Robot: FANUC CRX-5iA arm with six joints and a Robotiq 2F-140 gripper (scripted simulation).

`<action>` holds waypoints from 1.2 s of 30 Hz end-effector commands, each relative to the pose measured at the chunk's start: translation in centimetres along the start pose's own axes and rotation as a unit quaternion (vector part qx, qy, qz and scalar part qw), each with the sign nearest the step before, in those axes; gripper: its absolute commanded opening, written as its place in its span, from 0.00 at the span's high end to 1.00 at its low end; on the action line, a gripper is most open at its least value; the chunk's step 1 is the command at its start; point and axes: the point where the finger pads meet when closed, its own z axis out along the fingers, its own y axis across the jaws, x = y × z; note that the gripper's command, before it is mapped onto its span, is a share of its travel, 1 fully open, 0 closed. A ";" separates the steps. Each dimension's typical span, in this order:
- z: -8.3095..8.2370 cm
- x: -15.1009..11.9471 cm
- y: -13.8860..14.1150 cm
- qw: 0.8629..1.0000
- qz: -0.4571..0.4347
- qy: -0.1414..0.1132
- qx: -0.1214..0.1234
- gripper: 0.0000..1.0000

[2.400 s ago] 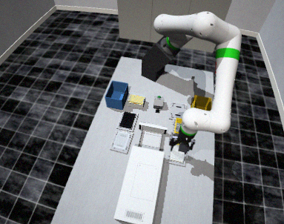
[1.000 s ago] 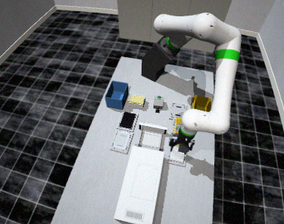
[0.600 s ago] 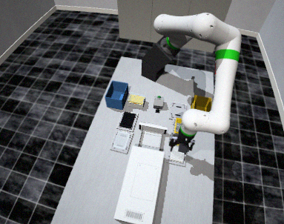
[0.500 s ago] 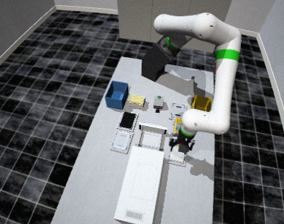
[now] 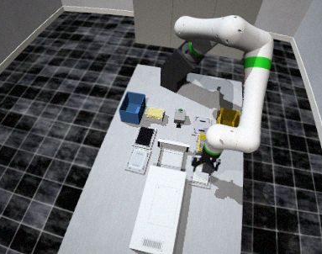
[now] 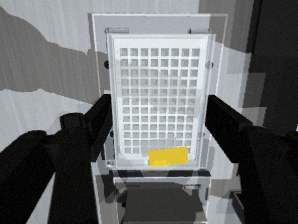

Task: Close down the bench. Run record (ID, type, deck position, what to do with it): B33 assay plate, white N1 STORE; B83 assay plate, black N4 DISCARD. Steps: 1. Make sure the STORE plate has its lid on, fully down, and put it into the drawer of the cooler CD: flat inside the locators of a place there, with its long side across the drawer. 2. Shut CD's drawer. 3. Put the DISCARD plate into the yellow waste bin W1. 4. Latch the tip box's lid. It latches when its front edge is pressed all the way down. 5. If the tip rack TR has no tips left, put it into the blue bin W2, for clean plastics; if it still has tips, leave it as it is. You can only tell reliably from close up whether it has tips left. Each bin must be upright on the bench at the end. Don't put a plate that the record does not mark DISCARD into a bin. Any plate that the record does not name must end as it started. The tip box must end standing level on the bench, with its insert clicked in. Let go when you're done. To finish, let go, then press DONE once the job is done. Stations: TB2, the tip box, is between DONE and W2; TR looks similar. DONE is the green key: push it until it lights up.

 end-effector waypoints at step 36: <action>0.2 0.1 0.0 1.000 0.000 0.001 0.000 0.90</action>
